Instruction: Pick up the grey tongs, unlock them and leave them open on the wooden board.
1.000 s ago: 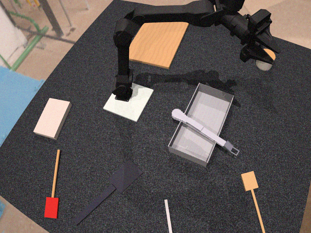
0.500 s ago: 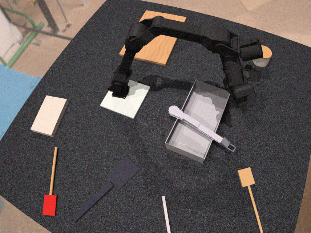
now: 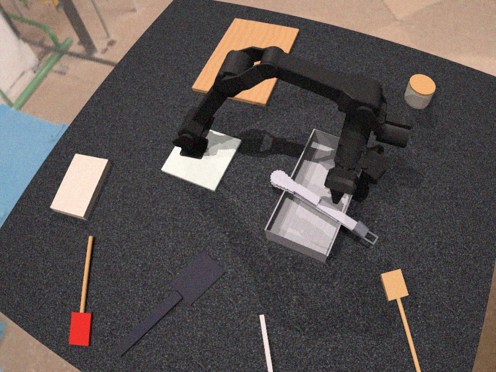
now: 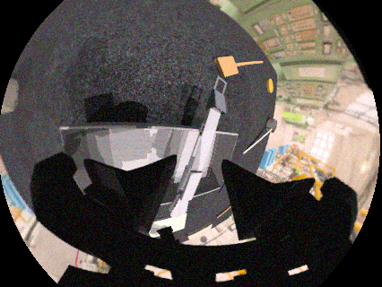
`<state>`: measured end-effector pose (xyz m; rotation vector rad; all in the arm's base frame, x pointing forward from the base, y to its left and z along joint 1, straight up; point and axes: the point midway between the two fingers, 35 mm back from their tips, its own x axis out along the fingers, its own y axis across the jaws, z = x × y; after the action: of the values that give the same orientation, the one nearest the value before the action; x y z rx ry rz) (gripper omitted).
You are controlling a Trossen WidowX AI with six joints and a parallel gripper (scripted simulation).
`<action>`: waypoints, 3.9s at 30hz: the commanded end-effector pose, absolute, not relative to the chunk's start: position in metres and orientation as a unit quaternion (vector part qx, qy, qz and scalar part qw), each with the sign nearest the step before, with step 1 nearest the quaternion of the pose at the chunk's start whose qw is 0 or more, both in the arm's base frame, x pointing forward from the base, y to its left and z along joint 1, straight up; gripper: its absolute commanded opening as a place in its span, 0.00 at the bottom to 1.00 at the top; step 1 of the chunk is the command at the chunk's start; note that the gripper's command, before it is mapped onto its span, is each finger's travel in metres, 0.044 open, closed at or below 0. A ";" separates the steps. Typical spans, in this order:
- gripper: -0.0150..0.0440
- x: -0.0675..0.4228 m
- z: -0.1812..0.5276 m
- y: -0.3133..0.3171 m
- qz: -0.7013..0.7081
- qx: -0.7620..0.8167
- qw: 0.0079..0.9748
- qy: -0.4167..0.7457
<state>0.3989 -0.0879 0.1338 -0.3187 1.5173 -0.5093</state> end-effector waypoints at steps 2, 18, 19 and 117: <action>0.69 0.395 0.134 -0.093 -0.230 -0.137 0.684 0.679; 0.69 0.396 0.122 -0.100 -0.230 -0.137 0.684 0.679; 0.69 0.396 0.121 -0.101 -0.230 -0.137 0.684 0.679; 0.00 0.392 0.140 -0.130 -0.199 -0.044 0.698 0.686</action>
<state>0.3905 -0.1286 0.1385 -0.1882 1.5373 -0.4632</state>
